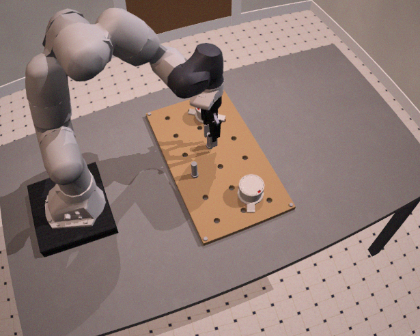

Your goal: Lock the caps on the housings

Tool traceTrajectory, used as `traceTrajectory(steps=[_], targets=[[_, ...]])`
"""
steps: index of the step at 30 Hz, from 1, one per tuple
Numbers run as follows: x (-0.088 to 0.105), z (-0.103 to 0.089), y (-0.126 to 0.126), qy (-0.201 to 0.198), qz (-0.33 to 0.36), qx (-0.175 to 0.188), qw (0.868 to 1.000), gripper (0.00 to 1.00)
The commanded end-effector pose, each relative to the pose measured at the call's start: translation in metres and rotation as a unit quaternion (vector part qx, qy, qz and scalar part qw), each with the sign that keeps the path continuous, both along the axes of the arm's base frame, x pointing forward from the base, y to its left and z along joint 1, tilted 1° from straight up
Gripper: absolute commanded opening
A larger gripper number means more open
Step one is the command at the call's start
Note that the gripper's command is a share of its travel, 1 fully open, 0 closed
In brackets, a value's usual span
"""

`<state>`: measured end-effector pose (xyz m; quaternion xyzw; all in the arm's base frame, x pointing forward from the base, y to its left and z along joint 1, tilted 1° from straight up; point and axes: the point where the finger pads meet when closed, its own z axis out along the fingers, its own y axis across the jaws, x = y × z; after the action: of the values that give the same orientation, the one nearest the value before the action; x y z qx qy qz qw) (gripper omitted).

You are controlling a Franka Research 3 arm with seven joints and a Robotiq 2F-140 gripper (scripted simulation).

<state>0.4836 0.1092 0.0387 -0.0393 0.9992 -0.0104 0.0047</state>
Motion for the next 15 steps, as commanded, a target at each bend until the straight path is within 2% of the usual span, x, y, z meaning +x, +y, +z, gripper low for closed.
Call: traceTrajectory(steps=[1, 15], targets=[[-0.001, 0.006, 0.001, 0.002, -0.002, 0.0, 1.0, 0.36], [-0.001, 0.03, 0.001, 0.002, -0.002, 0.0, 1.0, 0.36]])
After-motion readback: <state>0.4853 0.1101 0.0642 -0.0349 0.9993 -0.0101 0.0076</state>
